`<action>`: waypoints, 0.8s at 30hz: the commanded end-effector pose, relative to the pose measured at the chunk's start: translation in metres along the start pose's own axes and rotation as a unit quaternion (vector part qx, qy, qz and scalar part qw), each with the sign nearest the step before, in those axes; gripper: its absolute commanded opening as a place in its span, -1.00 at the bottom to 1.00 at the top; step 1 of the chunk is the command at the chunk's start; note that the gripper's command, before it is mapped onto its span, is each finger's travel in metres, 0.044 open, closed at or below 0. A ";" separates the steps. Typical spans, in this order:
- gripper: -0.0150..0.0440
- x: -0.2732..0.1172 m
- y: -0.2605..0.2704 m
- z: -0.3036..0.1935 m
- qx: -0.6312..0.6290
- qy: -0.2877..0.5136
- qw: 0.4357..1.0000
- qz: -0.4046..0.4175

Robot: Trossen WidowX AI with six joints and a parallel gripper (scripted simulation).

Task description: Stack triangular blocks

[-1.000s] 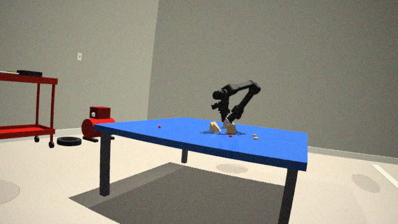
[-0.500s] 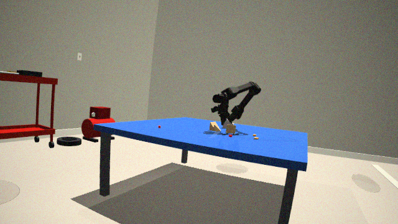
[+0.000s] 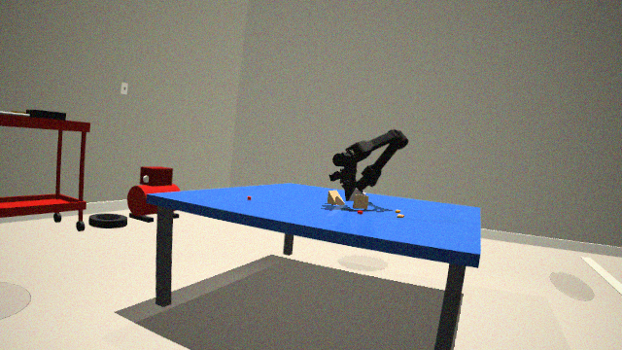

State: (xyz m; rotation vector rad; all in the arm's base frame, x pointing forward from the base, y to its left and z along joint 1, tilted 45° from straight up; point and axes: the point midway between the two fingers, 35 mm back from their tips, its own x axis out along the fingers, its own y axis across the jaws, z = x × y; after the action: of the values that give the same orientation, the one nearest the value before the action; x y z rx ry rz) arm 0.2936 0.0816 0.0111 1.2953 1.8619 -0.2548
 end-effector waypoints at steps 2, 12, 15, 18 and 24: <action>-0.49 0.010 -0.002 -0.001 0.004 0.005 1.000 -0.002; -0.49 0.010 -0.001 -0.011 0.004 0.006 1.000 -0.002; -0.49 0.009 -0.001 -0.014 0.004 0.006 1.000 -0.002; -0.49 0.009 0.000 -0.018 0.004 0.006 1.000 -0.002; -0.49 0.009 0.000 -0.026 0.004 0.006 1.000 -0.002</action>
State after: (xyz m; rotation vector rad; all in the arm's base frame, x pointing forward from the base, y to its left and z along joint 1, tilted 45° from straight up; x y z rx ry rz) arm 0.2818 0.0991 0.0169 1.2988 1.8725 -0.2611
